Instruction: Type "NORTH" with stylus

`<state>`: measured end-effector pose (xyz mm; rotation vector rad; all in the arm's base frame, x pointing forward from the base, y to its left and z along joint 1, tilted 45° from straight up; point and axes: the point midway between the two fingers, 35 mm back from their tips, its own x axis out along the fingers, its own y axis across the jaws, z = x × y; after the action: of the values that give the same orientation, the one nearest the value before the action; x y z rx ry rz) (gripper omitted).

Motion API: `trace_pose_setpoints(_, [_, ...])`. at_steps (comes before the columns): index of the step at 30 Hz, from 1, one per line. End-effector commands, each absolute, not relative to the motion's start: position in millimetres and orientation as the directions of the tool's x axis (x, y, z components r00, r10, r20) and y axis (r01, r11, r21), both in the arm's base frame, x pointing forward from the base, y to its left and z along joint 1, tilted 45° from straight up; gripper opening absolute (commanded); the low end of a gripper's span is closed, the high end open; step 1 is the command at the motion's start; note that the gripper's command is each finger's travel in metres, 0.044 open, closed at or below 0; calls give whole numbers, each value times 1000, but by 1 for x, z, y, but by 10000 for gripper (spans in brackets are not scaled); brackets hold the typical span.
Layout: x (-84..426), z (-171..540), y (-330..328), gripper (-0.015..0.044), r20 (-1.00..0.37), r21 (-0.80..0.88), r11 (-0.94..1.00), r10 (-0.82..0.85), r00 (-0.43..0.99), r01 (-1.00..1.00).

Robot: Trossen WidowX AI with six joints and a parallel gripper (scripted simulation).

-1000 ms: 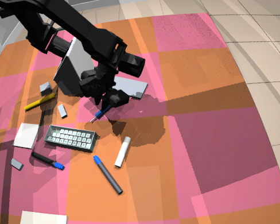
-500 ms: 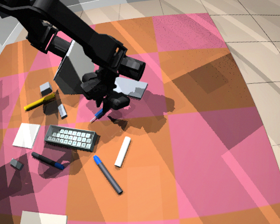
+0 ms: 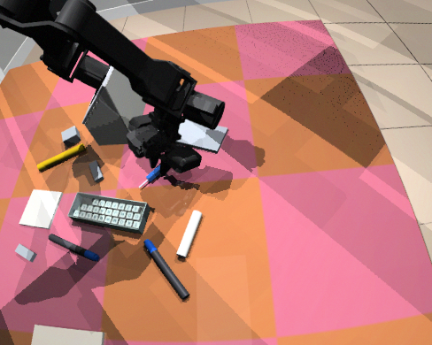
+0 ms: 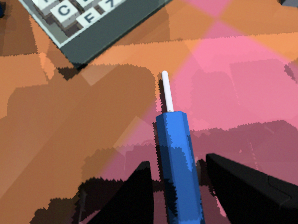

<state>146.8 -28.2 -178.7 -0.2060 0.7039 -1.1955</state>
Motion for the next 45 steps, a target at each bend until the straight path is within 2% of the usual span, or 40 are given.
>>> trace_pose_setpoints(1, [147, -179, -28, 124, -391, -501, 377, -902, 185, 779])
trace_pose_setpoints(5, [147, -179, -28, 19, -391, -501, 377, -902, 185, 779])
trace_pose_setpoints(8, [147, -179, -28, 0, -391, -501, 377, -902, 185, 779])
trace_pose_setpoints(32, [155, -145, 5, 0, -394, -502, 384, -899, 191, 775])
trace_pose_setpoints(45, [168, -143, 4, 0, -516, -558, 244, -851, -101, 793])
